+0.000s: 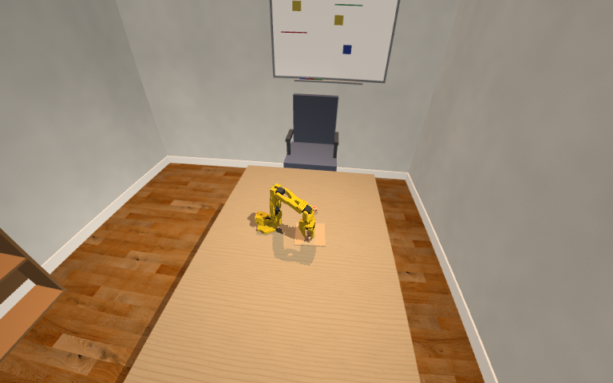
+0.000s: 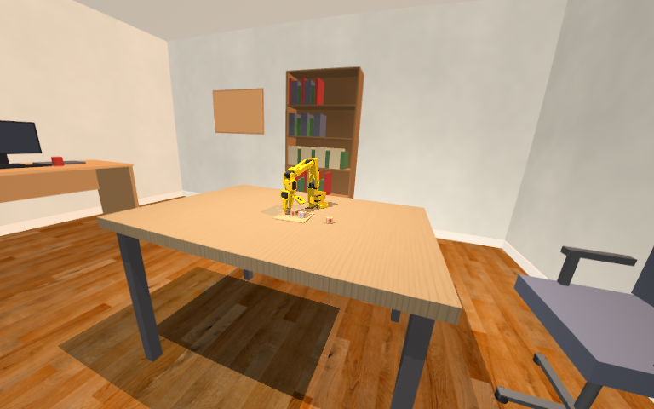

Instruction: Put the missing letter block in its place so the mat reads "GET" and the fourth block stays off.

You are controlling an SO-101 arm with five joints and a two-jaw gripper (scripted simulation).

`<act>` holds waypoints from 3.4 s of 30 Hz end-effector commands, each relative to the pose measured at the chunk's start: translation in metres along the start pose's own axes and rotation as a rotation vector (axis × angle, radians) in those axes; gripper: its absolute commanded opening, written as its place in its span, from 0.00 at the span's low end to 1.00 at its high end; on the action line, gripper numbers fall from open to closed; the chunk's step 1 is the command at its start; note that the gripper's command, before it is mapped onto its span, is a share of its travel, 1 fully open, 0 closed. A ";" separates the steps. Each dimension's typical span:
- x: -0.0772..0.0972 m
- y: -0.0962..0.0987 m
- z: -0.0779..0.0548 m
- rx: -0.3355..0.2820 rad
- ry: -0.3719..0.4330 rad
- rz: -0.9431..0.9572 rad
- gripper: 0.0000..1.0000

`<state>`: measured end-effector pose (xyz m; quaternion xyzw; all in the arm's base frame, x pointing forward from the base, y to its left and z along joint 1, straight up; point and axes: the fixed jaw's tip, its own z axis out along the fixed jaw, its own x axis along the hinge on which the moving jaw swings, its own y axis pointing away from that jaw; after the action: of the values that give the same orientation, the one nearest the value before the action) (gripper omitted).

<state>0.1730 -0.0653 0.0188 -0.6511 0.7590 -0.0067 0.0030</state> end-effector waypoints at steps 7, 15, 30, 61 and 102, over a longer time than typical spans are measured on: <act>0.002 -0.016 -0.016 0.115 0.021 -0.001 0.12; 0.002 -0.016 -0.016 0.115 0.021 -0.001 0.14; 0.002 -0.016 -0.016 0.115 0.021 -0.001 0.24; 0.002 -0.017 -0.042 0.115 0.021 -0.001 0.33; 0.001 -0.010 -0.076 0.115 0.021 0.001 0.33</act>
<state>0.1721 -0.0649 0.0749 -0.6511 0.7590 -0.0038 0.0013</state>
